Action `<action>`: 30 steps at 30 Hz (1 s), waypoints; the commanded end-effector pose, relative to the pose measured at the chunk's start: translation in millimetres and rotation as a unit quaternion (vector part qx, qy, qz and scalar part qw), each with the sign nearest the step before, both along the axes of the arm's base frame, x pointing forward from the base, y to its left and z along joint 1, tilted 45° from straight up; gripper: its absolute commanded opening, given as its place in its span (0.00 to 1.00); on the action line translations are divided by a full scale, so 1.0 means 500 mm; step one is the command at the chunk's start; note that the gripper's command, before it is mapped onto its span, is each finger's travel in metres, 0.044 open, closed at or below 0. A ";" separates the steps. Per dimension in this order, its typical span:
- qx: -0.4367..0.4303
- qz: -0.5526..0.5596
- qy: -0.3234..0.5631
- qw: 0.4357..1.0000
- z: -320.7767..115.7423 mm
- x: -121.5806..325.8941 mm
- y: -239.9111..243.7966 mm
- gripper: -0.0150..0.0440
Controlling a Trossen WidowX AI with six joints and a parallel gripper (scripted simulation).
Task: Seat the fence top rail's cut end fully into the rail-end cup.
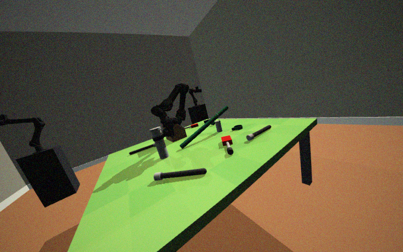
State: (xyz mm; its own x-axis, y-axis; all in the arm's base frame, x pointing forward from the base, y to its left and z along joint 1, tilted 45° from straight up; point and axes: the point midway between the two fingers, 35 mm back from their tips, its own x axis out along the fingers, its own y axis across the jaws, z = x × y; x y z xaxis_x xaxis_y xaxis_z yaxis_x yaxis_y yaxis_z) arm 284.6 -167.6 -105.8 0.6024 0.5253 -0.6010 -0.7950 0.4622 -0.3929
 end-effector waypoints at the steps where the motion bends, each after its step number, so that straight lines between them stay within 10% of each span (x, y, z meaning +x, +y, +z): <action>1: 0.000 0.000 0.000 1.000 0.000 0.000 0.000 0.57; 11: -0.001 0.001 -0.001 1.000 0.043 0.000 -0.001 1.00; 24: 0.000 -0.004 0.001 1.000 0.111 0.001 -0.004 1.00; 30: 0.149 -0.156 0.134 0.967 0.206 -0.003 0.001 1.00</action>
State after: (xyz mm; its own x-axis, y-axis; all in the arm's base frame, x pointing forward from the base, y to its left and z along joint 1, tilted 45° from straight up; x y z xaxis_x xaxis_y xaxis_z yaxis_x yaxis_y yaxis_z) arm 283.2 -167.0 -30.5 0.6016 0.5269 -0.6004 -0.7503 0.6306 -0.1985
